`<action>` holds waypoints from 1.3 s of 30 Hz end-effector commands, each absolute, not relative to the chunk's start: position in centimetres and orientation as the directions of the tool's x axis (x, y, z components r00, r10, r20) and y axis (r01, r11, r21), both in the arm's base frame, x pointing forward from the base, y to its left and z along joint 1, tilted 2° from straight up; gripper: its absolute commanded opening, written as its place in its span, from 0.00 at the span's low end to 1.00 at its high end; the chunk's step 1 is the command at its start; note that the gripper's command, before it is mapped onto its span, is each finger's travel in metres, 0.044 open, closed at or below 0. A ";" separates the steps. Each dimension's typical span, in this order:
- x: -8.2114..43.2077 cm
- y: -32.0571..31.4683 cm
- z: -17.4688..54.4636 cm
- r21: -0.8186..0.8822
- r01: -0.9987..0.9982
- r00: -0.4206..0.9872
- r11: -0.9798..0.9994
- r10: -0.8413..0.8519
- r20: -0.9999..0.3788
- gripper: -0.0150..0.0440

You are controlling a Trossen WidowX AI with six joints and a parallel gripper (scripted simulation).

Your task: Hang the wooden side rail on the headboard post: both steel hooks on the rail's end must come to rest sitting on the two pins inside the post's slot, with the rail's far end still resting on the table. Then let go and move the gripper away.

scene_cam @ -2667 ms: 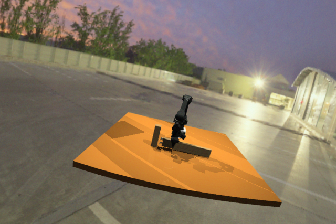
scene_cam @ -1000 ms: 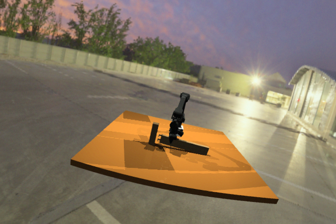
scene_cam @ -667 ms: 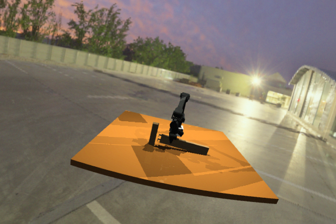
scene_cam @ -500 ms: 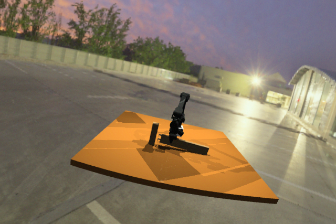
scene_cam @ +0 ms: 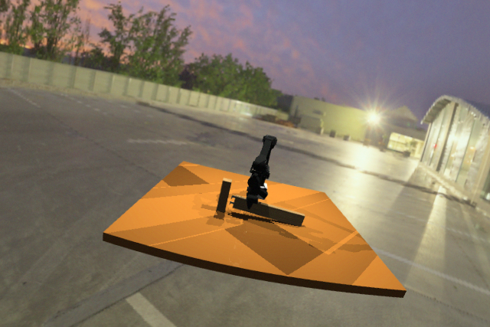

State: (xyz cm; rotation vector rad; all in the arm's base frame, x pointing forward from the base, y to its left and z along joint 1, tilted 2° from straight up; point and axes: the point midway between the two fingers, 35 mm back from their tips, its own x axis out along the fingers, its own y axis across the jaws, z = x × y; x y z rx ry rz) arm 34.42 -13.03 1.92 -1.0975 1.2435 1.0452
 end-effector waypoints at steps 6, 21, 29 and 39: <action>34.9 -13.3 2.5 -0.071 -0.983 0.072 0.172 -0.003 -0.997 0.25; 34.9 -13.5 2.3 -0.071 -0.983 0.072 0.172 -0.003 -0.997 0.25; 34.8 -13.5 2.2 -0.071 -0.983 0.072 0.172 -0.003 -0.997 0.25; 34.6 -13.6 2.1 -0.071 -0.983 0.072 0.172 -0.003 -0.997 0.25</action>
